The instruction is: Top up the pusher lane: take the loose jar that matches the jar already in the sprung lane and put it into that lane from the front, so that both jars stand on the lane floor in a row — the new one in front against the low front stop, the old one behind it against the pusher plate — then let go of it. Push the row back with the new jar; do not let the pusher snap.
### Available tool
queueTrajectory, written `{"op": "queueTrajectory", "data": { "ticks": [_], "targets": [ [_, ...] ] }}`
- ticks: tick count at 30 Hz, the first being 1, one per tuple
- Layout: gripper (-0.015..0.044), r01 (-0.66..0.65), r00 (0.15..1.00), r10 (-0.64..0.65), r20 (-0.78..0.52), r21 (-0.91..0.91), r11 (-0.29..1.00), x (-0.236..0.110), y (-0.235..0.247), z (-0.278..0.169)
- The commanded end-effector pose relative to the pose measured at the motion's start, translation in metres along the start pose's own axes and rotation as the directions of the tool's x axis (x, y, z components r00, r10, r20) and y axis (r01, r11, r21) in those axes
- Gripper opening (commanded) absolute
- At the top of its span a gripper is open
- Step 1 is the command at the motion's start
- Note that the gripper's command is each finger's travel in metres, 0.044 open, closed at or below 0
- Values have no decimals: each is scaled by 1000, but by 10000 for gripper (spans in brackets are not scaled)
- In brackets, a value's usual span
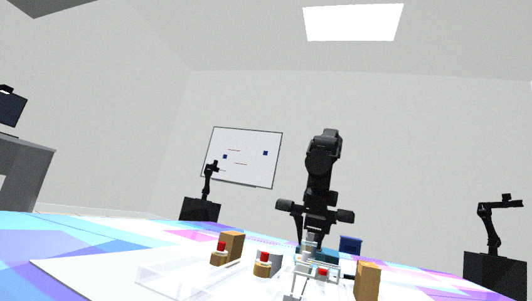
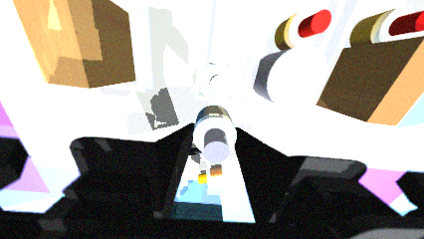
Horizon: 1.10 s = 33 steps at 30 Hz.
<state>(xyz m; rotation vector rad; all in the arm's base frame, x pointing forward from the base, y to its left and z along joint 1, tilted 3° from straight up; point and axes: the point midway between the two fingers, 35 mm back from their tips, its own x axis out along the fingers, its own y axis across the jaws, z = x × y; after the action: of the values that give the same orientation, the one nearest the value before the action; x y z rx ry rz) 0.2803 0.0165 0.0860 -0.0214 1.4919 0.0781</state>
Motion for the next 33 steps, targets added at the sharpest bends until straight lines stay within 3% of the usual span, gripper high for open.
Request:
{"op": "queueTrajectory", "data": {
  "ticks": [1,33],
  "targets": [
    [0,3,1000,-3,-16,3,1000,14,0,-3],
    [0,3,1000,-3,-15,3,1000,15,0,8]
  ]
}}
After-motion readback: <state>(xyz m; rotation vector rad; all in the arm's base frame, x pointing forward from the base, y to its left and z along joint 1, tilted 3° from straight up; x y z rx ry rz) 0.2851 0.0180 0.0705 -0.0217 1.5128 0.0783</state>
